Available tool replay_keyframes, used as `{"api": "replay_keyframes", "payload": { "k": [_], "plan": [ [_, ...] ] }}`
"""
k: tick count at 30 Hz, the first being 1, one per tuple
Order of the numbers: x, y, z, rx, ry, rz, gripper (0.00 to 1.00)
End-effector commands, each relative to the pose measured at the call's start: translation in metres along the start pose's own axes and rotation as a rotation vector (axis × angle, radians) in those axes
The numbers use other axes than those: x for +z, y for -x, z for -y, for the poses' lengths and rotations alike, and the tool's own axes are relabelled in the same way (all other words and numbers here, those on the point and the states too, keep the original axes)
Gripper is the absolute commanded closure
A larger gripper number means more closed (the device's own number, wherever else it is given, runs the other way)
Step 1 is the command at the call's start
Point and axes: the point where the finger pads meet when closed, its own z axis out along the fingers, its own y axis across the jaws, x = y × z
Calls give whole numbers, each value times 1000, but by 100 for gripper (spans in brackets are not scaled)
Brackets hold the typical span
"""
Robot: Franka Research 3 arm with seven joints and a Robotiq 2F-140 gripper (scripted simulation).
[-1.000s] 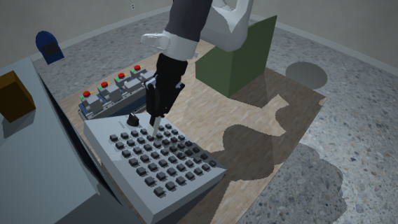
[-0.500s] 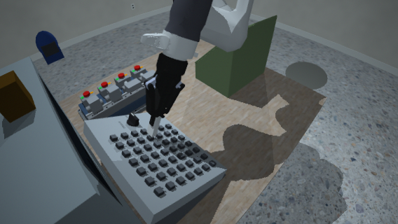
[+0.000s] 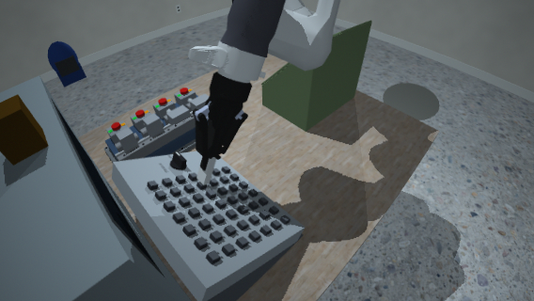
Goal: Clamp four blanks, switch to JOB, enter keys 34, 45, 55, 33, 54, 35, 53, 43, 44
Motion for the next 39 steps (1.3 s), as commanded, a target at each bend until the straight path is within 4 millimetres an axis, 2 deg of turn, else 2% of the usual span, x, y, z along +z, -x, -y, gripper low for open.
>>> {"api": "replay_keyframes", "payload": {
  "k": [1, 39],
  "plan": [
    [2, 1, 0, -8, -2, 1, 100],
    [13, 1, 0, -8, -2, 1, 100]
  ]
}}
